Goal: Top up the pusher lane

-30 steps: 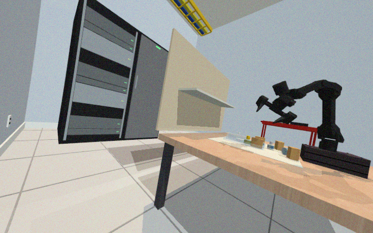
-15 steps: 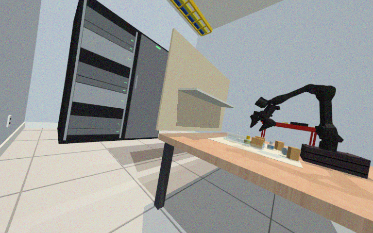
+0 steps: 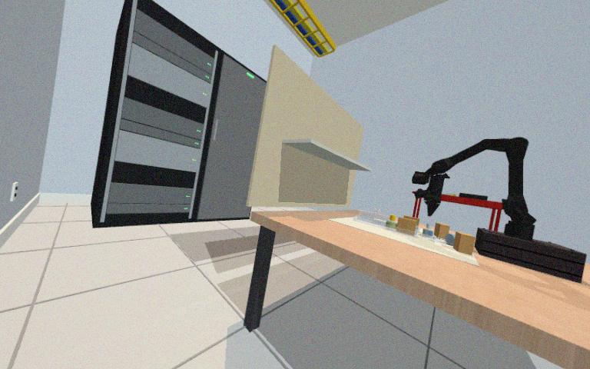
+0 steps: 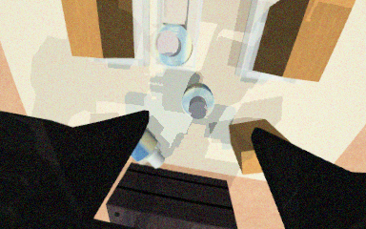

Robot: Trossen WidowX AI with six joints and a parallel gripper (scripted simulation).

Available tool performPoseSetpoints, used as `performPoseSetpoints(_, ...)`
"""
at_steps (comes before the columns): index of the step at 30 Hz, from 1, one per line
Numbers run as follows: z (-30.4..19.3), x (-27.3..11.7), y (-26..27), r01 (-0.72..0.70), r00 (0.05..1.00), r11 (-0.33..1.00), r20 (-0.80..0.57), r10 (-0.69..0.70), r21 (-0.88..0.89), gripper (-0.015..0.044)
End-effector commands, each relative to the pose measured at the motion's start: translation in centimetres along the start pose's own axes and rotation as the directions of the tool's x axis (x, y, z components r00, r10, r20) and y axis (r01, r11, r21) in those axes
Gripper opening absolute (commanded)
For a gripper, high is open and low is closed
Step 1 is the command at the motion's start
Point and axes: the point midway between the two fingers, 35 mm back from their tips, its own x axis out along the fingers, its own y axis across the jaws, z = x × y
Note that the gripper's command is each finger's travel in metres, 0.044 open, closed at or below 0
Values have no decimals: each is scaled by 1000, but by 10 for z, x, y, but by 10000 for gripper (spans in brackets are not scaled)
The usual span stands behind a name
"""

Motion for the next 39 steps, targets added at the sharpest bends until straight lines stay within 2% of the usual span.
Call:
performPoseSetpoints(1, -4, 1, -1, 2, 1000, 1000, -11, -1, 23, 440)
performPoseSetpoints(4, -5, 27, 0, 2, 1000, 1000, -12, -1, 23, 440)
performPoseSetpoints(13, -6, 48, 1, 1, 1000, 1000, -12, -1, 23, 440)
performPoseSetpoints(38, -7, 82, 1, 1, 1000, 1000, -12, -1, 23, 440)
performPoseSetpoints(39, -7, 82, 1, 1, 1000, 1000, -12, -1, 23, 414)
